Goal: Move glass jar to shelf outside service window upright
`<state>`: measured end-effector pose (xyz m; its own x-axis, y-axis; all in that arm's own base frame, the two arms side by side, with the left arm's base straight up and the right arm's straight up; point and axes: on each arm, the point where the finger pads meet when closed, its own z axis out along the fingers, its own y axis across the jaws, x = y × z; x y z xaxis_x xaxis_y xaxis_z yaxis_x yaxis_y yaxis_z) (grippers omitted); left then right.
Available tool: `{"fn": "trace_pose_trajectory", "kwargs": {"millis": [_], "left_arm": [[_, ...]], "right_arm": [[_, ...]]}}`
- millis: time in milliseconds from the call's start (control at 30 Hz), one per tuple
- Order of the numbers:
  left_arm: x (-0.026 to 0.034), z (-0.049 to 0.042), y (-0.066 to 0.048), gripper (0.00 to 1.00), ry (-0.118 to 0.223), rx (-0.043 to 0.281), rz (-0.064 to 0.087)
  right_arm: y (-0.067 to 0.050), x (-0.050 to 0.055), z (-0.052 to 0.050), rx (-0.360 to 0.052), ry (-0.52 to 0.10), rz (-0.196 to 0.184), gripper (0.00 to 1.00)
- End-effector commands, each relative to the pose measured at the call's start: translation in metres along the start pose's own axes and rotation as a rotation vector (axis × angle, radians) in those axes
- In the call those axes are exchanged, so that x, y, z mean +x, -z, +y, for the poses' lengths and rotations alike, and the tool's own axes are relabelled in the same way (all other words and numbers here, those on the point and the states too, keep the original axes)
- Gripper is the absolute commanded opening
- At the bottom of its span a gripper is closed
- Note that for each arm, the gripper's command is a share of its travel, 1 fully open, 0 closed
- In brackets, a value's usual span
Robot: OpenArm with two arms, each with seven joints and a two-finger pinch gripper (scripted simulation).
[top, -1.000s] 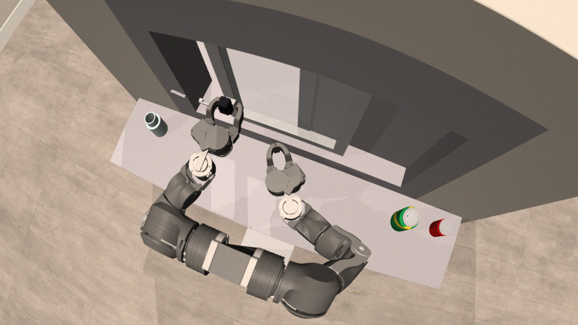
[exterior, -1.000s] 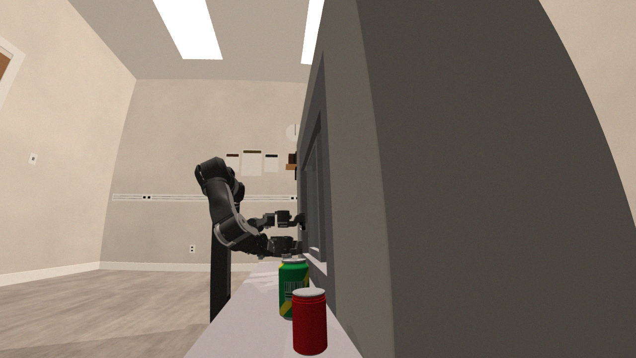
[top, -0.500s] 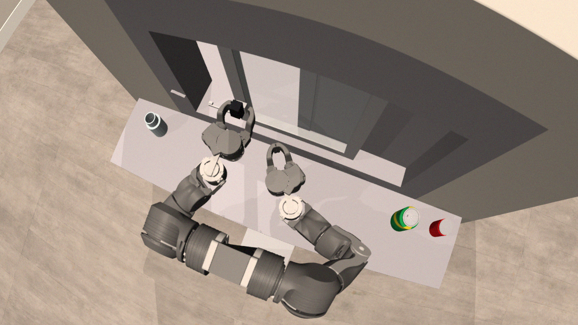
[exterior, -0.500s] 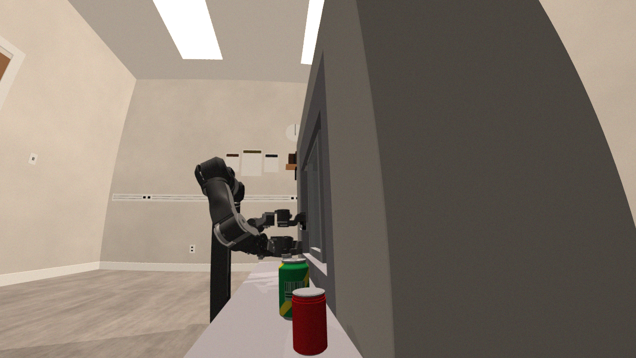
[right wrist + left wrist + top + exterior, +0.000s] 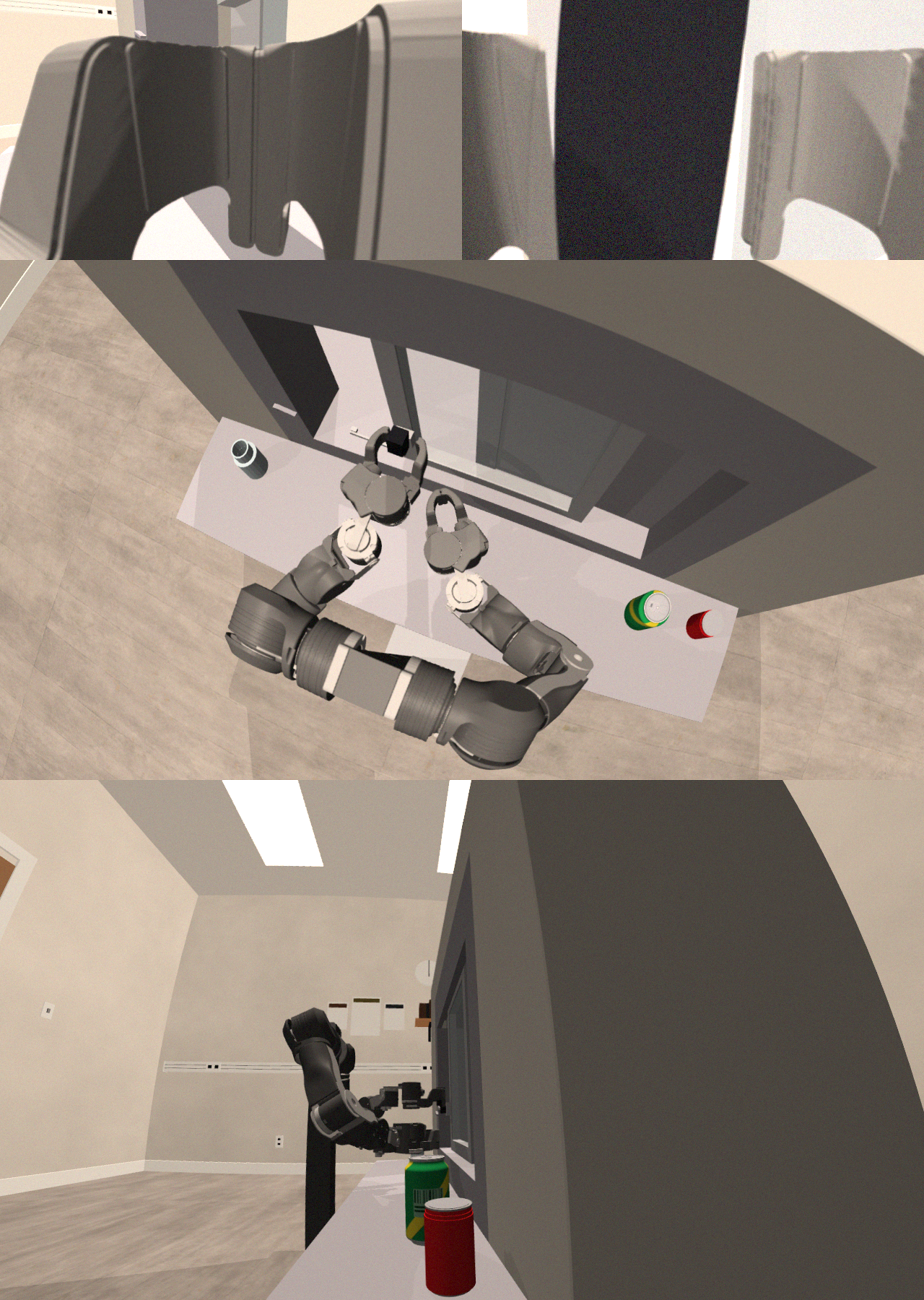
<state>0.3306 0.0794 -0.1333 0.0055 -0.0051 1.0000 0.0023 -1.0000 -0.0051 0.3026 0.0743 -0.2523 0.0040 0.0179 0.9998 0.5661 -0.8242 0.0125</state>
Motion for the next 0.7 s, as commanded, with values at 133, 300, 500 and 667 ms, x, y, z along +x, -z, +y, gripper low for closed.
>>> {"fn": "trace_pose_trajectory", "kwargs": {"millis": [133, 300, 500, 667], "left_arm": [[0.0000, 0.0138, 0.000, 0.30, -0.004, -0.002, -0.003], [0.0001, 0.0208, 0.000, 0.30, -0.005, -0.001, -0.003], [0.0014, 0.0351, 0.000, 0.30, -0.001, -0.002, 0.000], [0.0014, 0.0467, 0.000, 0.30, -0.001, -0.002, 0.000]], "right_arm": [[-0.001, 0.002, -0.001, 0.006, 0.001, 0.004, 0.00], [-0.001, 0.002, -0.001, 0.008, 0.000, 0.004, 0.00], [-0.001, 0.002, 0.000, 0.003, 0.001, 0.004, 0.00], [-0.001, 0.002, -0.001, 0.006, 0.001, 0.004, 0.00]]}}
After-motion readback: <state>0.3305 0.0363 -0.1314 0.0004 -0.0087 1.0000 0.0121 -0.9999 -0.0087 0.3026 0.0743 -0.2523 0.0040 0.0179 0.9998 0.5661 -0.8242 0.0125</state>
